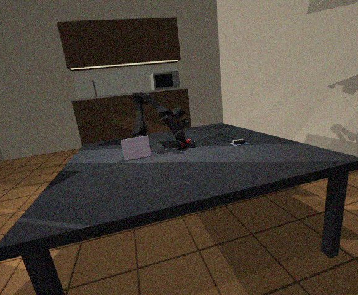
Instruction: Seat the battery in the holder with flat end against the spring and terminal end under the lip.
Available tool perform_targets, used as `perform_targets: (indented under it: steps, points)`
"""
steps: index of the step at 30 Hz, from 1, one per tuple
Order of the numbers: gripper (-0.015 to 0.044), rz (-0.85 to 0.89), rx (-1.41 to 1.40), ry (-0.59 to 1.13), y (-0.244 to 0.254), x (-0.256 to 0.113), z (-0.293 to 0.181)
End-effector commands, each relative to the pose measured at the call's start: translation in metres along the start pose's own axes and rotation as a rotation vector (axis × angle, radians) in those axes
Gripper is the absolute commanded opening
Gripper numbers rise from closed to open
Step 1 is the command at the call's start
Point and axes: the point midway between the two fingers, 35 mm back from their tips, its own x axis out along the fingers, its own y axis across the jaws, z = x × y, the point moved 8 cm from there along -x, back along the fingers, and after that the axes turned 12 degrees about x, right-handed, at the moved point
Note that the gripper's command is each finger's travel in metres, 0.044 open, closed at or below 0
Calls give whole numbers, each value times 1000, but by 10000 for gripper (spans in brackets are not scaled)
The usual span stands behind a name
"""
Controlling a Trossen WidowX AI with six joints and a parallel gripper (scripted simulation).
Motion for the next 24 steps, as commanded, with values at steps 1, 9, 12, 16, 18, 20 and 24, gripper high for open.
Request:
perform_targets:
  steps: [1, 9, 12, 16, 18, 20, 24]
  points:
    - [70, -8, 4, 18, -1, 1, -1]
    - [70, -22, 0, 56, 0, 4, 4]
    - [70, -28, -1, 71, 0, 5, 5]
    - [70, -34, -3, 91, 0, 6, 8]
    - [70, -38, -3, 101, 1, 7, 9]
    - [70, -41, -4, 111, 1, 7, 10]
    - [70, -47, -6, 131, 1, 8, 13]
